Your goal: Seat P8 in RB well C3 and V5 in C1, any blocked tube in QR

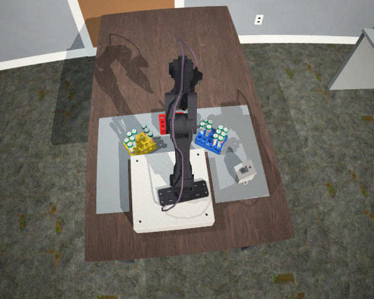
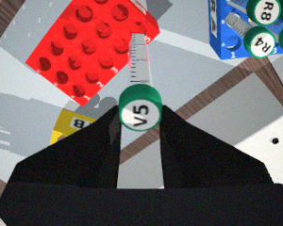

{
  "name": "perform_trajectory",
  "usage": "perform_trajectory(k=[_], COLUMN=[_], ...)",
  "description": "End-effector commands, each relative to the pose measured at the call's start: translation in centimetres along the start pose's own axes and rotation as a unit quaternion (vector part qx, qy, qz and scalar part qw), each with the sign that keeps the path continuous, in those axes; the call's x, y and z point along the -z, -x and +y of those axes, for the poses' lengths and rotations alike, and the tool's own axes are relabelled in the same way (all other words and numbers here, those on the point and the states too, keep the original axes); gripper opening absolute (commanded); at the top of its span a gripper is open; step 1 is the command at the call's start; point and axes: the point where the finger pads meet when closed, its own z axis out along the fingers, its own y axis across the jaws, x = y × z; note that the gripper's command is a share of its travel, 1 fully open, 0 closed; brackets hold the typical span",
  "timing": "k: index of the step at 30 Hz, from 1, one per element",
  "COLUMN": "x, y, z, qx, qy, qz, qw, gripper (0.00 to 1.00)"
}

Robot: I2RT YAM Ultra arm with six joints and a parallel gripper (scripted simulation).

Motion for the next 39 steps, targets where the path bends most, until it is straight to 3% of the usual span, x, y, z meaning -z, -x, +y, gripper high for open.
perform_trajectory(k=[1,34,39], x=[0.6,0.2,-1.0], y=[0.3,1.3,0.3], z=[0.3,0.6,-0.2], qx=[0.000,-0.002,-0.003], qy=[0.005,0.010,-0.003], qz=[-0.006,-0.012,0.005], qw=[1.000,1.000,1.000], gripper=[0.00,0.00,0.00])
